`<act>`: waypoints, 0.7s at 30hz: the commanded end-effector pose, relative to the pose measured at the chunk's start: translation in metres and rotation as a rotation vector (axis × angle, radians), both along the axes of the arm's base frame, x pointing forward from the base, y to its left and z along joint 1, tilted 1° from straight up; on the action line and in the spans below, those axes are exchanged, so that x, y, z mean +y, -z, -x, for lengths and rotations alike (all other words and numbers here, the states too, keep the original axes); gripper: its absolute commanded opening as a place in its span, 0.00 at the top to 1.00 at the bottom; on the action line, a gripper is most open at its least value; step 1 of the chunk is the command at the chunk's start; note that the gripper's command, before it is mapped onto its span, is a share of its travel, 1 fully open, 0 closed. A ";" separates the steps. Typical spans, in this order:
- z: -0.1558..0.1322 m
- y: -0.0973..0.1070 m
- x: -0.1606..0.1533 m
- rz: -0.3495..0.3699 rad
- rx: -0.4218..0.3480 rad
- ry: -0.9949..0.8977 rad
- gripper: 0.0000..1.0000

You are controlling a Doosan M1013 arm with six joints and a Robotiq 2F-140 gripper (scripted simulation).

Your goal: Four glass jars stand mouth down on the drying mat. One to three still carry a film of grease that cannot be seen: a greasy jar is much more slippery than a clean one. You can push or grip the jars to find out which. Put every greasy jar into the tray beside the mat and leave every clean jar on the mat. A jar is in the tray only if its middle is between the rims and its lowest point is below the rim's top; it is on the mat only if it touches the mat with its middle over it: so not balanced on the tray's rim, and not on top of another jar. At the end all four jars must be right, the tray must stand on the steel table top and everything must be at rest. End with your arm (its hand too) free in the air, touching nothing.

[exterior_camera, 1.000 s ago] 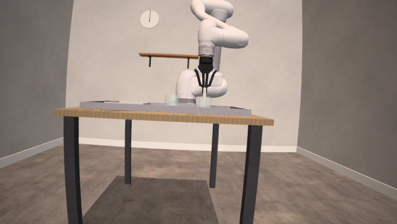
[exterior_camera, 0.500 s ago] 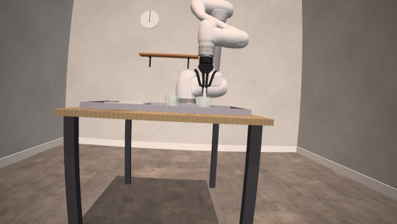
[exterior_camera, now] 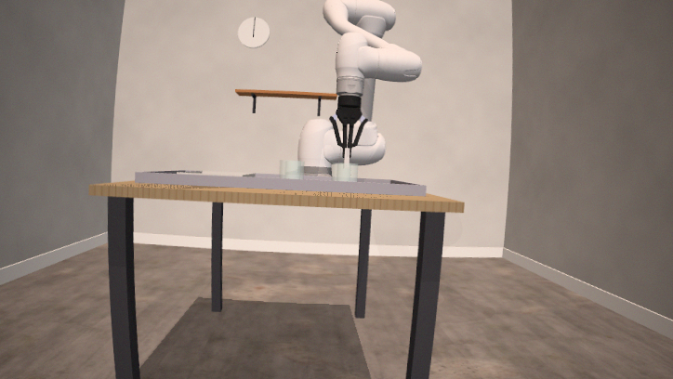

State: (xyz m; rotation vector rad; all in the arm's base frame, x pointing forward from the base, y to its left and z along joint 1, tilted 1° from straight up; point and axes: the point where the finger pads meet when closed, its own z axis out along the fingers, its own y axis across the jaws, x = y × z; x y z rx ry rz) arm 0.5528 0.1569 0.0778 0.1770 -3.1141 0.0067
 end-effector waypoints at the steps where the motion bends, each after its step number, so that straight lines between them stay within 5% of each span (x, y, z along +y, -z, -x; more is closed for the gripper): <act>1: 0.000 0.000 0.000 0.000 0.000 0.000 1.00; 21: -0.003 0.000 0.000 0.000 0.000 0.000 1.00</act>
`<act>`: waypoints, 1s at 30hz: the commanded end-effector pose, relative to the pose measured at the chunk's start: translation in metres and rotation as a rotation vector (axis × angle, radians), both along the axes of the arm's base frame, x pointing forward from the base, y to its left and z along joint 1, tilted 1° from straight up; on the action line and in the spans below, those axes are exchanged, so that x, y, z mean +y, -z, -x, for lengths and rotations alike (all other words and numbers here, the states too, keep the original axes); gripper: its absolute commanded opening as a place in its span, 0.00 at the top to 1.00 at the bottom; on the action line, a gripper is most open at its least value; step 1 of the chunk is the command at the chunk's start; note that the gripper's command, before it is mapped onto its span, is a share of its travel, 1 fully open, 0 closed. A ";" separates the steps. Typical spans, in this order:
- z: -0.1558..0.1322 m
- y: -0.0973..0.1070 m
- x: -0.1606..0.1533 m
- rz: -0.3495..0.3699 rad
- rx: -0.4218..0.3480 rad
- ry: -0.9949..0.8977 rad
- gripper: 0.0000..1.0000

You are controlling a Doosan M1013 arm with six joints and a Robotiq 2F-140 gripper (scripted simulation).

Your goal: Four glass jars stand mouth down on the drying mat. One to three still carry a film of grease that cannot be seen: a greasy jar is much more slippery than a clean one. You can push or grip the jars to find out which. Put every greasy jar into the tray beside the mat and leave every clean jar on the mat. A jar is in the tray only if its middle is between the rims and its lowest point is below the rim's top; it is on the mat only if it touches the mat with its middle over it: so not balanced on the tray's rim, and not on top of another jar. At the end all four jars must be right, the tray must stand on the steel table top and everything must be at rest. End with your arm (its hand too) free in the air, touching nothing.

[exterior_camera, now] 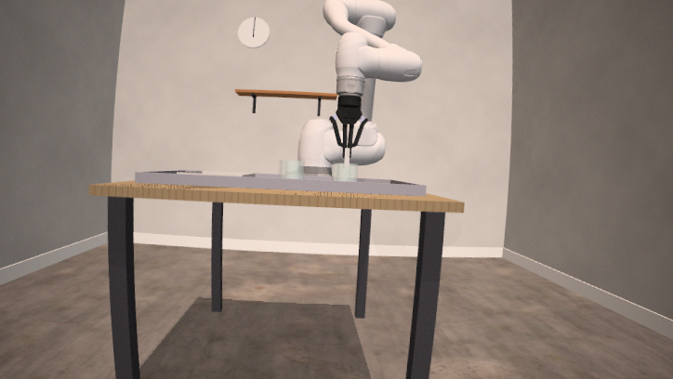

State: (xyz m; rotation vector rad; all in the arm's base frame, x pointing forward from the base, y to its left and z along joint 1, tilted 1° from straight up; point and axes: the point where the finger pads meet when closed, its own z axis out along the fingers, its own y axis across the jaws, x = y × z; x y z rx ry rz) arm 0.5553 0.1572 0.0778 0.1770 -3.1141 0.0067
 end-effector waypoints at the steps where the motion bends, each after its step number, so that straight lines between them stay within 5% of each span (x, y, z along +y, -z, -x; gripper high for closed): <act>1: 0.000 0.000 0.000 0.000 0.000 0.000 1.00; 30: -0.004 0.000 0.000 0.000 0.000 0.000 1.00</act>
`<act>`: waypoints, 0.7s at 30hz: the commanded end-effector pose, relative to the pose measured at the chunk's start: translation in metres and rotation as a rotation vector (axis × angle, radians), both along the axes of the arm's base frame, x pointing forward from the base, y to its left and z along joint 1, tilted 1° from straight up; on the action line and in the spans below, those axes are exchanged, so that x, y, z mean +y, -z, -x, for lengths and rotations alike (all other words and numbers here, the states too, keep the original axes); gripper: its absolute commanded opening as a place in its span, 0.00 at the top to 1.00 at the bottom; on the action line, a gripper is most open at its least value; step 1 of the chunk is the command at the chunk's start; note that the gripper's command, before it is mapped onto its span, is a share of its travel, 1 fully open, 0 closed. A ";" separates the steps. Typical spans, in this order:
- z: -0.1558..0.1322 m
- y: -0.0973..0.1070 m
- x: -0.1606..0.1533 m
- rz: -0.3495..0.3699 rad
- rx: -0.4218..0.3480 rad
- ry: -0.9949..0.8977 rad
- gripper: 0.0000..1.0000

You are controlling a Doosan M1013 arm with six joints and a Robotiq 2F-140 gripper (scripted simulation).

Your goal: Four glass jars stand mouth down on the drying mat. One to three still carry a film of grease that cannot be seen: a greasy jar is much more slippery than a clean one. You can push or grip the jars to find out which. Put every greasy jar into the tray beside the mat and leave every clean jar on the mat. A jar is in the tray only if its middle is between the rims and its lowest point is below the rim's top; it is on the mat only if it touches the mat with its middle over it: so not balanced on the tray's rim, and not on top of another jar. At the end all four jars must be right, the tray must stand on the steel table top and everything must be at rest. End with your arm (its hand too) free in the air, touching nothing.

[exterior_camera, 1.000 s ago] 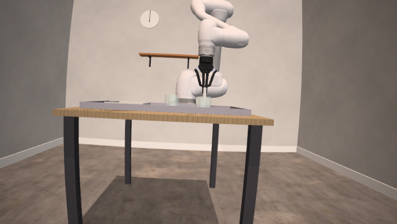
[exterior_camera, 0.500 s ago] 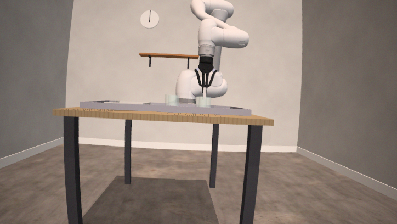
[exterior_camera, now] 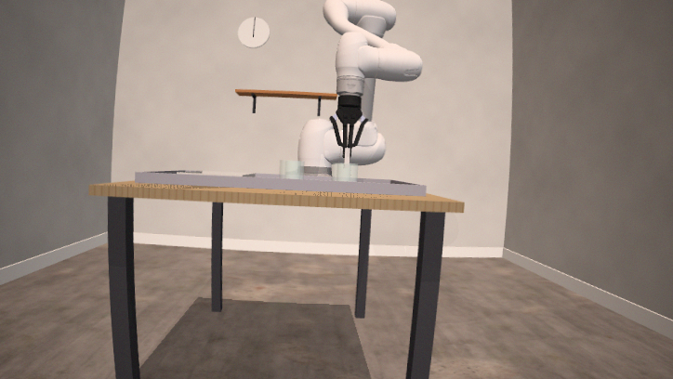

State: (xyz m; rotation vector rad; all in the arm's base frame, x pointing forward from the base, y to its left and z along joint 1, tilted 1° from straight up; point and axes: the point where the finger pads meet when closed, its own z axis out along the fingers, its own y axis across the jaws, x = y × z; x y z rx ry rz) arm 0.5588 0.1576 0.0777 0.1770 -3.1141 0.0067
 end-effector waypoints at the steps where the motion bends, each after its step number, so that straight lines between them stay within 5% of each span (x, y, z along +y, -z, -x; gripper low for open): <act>1: 0.000 0.000 0.000 0.000 0.000 0.000 1.00; 21: -0.003 -0.001 0.000 0.000 0.000 0.000 1.00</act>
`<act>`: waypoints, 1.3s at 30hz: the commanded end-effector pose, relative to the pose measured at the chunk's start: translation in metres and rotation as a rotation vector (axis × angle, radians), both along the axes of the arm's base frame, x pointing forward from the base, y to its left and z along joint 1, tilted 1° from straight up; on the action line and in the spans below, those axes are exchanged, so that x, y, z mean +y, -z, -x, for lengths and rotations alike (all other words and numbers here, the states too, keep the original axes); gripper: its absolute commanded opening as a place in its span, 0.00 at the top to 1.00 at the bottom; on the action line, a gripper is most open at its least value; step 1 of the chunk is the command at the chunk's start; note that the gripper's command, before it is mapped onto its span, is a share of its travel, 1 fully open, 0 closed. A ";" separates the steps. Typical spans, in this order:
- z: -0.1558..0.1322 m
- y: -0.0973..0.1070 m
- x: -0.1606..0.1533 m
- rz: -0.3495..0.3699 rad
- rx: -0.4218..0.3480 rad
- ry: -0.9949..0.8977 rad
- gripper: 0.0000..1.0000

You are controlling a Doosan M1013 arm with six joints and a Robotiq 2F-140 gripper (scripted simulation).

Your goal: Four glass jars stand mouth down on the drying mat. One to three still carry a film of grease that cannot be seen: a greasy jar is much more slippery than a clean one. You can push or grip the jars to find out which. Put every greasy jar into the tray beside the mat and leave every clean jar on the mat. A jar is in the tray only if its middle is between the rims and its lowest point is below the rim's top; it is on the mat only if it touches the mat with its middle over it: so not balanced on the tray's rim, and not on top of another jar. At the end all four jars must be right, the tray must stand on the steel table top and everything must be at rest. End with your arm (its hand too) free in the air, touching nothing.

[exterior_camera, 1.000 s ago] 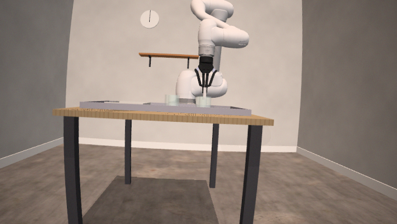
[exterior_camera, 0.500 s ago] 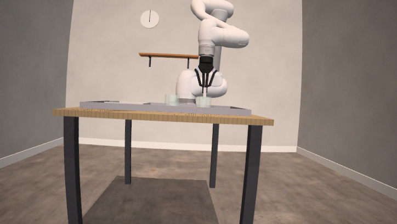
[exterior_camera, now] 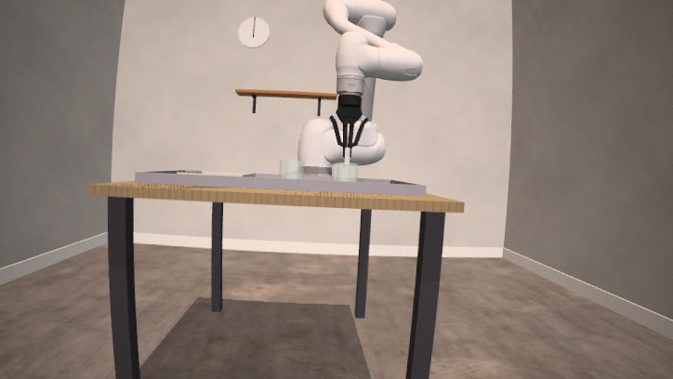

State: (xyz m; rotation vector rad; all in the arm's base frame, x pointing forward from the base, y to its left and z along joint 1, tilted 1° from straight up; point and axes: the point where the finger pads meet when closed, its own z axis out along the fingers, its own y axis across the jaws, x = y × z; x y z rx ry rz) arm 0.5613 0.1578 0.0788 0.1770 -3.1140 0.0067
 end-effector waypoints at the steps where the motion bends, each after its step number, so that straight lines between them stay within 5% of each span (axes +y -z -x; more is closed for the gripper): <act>1: 0.000 0.000 0.000 0.000 0.000 0.000 1.00; 39: -0.005 -0.004 0.001 0.000 0.000 0.000 1.00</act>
